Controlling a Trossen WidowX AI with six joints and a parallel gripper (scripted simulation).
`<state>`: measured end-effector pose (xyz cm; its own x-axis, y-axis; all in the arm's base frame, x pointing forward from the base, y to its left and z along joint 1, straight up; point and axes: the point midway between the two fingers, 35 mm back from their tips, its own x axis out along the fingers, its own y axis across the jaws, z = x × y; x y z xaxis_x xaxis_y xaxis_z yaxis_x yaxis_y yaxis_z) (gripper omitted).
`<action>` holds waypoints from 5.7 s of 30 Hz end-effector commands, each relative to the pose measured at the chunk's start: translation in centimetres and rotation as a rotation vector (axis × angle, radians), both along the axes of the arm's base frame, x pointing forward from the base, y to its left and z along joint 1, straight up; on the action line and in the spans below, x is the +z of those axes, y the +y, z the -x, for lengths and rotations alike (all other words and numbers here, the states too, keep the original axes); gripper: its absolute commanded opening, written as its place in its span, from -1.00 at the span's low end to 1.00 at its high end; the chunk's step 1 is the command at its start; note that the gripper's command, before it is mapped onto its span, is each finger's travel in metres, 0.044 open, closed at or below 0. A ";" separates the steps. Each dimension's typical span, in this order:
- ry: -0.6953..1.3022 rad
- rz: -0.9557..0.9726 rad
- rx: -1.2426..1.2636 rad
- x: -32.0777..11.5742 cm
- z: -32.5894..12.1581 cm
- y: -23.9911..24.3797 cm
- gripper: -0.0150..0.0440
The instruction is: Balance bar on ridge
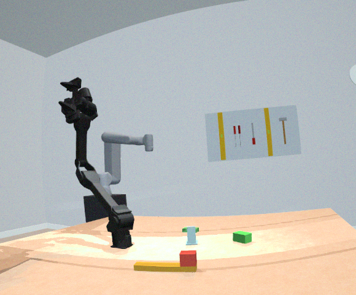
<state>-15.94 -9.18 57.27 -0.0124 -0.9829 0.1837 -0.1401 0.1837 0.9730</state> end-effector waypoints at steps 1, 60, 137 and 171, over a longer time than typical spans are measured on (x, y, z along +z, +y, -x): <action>0.002 0.000 0.001 0.0 -0.1 0.0 0.78; 0.401 -1.106 0.489 -28.5 -40.3 -11.4 0.58; 0.276 -1.717 0.278 -52.4 -40.5 -9.3 0.58; 0.280 -1.715 0.279 -48.2 -40.9 -9.6 -0.49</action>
